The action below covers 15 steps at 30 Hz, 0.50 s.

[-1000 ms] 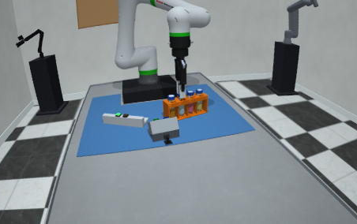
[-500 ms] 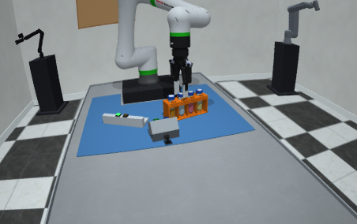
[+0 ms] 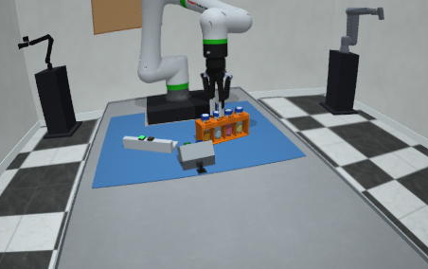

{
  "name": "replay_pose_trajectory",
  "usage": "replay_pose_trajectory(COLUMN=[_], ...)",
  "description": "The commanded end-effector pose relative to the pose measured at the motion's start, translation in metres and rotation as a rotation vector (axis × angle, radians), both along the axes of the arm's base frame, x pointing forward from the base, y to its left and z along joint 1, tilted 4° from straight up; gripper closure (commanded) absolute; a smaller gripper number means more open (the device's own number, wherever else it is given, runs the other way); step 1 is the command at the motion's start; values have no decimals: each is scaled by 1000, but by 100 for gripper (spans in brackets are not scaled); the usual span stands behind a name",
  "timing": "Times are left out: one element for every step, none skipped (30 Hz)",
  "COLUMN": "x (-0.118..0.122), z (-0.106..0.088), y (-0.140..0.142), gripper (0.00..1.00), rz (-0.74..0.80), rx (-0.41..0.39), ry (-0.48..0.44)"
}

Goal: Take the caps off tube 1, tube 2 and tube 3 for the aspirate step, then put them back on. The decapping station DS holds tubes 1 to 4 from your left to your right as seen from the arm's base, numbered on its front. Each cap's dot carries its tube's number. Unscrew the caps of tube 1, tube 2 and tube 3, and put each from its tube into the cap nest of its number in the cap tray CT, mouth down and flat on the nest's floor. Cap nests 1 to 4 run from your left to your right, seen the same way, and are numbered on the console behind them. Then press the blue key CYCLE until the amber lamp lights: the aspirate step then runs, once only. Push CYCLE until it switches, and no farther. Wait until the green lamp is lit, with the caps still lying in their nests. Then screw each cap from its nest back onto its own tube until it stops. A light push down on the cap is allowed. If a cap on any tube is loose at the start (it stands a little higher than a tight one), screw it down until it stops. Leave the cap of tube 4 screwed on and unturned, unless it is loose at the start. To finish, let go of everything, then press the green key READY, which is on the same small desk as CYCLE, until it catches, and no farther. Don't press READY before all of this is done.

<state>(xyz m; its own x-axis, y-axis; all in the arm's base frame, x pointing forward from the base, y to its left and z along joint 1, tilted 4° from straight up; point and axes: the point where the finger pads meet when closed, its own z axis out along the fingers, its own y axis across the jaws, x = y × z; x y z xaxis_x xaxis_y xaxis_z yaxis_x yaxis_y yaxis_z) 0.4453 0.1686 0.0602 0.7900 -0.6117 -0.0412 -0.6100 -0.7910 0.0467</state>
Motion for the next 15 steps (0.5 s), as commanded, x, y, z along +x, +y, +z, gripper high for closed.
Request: replay_pose_trajectory(x=[0,0,0,0,0,0,0,0,0,0,0,0,0,0,0], z=[0,0,0,0,0,0,0,0,0,0,0,0,0,0,0], y=[0,0,0,0,0,0,0,0,0,0,0,0,0,0,0], gripper=[100,100,100,100,100,100,100,100,100,100,100,100,100,100,100], rz=[0,0,0,0,0,0,0,0,0,-50,-100,-100,-100,-150,-200], rx=[0,0,0,0,0,0,0,0,0,-3,-6,-6,-6,-9,-12], ry=[0,0,0,0,0,0,0,0,0,-1,-1,-1,-1,-2,-2])
